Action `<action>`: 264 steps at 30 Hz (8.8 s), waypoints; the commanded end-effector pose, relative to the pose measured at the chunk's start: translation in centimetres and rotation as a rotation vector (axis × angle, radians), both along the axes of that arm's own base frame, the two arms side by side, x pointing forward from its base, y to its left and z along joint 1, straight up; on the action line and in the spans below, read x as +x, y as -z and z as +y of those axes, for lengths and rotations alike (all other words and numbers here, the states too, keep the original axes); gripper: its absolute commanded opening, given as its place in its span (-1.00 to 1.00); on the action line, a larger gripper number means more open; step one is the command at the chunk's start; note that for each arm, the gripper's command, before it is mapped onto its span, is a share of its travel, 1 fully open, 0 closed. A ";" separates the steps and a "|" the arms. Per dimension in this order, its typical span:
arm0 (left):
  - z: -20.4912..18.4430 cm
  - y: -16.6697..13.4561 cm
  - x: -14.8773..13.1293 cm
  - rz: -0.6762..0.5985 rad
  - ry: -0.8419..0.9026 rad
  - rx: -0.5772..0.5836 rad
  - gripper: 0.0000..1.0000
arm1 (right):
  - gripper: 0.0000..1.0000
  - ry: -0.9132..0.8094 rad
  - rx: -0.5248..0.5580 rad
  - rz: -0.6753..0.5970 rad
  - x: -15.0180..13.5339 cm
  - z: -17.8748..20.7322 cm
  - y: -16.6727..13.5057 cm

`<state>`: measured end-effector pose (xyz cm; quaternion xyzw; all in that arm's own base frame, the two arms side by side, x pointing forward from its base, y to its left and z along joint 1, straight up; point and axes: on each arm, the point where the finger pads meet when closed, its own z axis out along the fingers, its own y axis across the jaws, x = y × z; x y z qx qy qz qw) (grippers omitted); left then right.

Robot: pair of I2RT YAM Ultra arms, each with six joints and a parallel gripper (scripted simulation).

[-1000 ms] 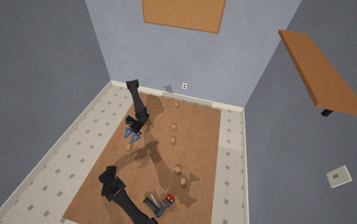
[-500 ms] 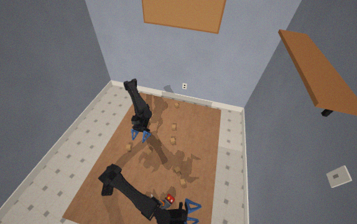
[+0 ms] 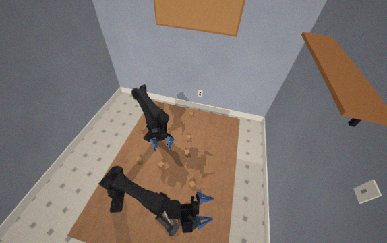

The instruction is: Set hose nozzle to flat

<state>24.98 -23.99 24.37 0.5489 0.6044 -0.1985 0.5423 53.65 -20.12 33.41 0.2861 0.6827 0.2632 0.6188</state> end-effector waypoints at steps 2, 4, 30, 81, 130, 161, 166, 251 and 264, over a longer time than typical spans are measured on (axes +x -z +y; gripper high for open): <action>0.7 -2.6 2.4 -0.019 -0.102 -0.047 1.00 | 1.00 0.028 -0.126 -0.049 -1.2 1.3 -3.5; 1.4 -3.0 3.3 -0.013 -0.147 -0.056 1.00 | 1.00 0.027 -0.155 -0.047 -1.7 2.3 -3.8; 14.2 -12.3 12.2 -0.050 -0.774 -0.326 1.00 | 1.00 0.005 -0.575 -0.080 -9.3 14.8 -8.0; 24.3 -17.1 13.1 -0.109 -1.132 -0.545 -0.26 | 1.00 0.008 -0.807 -0.160 -16.4 19.8 -10.3; 24.4 -16.6 12.7 -0.107 -1.135 -0.543 -0.26 | 0.55 0.032 -0.578 0.462 -15.2 11.0 9.6; 24.4 -16.6 12.7 -0.107 -1.135 -0.543 -0.26 | 0.55 0.157 -0.204 1.038 -25.1 4.9 26.0; 24.4 -16.6 12.7 -0.107 -1.135 -0.543 -0.26 | 0.55 0.188 -0.186 1.006 -24.8 3.9 24.9; 24.4 -16.6 12.7 -0.107 -1.135 -0.543 -0.26 | -0.29 0.204 -0.216 0.956 -22.4 2.4 26.6; 24.4 -16.6 12.7 -0.107 -1.135 -0.543 -0.26 | -0.29 0.202 -0.218 0.955 -22.2 2.5 26.5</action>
